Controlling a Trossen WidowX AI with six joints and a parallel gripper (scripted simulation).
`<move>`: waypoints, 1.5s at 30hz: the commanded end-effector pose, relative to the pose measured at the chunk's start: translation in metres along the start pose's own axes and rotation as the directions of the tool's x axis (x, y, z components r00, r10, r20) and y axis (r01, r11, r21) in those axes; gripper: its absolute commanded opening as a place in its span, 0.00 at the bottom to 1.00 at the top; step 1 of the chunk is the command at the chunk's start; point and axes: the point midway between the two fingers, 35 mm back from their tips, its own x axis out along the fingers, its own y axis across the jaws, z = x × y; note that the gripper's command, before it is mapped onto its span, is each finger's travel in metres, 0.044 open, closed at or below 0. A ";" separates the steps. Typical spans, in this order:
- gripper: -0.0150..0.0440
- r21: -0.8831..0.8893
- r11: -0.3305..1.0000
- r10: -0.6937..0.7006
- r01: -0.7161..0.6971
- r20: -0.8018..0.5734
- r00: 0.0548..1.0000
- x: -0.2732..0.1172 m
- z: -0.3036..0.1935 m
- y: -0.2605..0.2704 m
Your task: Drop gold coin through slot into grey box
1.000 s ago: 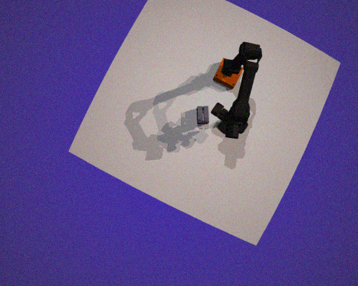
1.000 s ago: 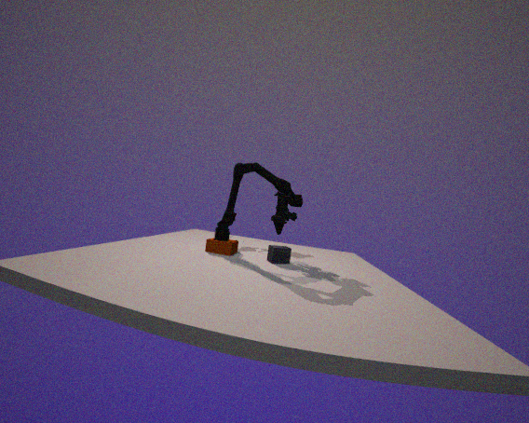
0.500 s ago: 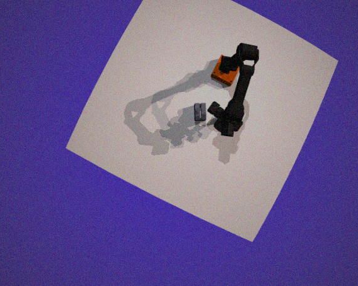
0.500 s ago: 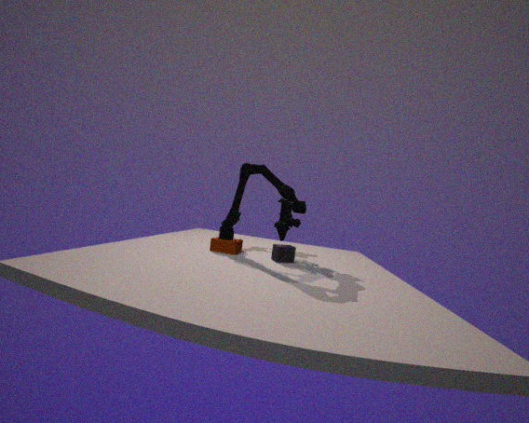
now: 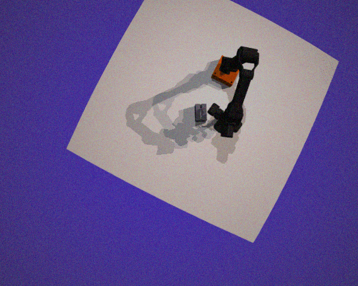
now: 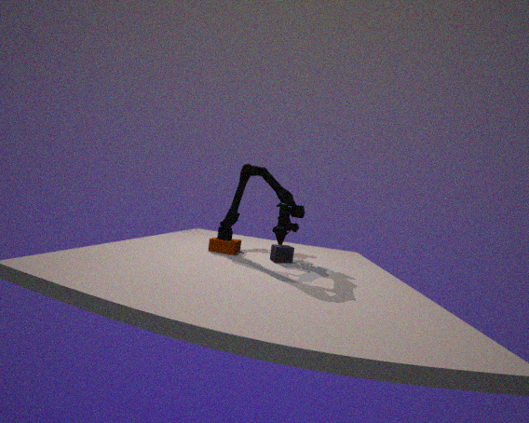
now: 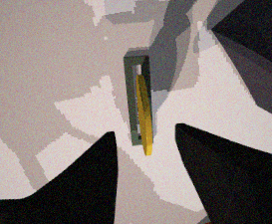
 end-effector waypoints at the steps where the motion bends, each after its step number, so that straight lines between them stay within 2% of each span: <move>1: 0.53 0.005 1.000 -0.007 0.007 -0.002 1.000 0.008 -0.001 -0.001; 28: 0.53 0.005 1.000 -0.007 0.007 -0.002 1.000 0.049 -0.001 -0.002; 34: 0.26 0.005 1.000 -0.007 0.007 -0.002 1.000 0.049 -0.001 -0.002; 45: 0.25 0.005 1.000 -0.007 0.007 -0.002 1.000 0.048 -0.001 -0.002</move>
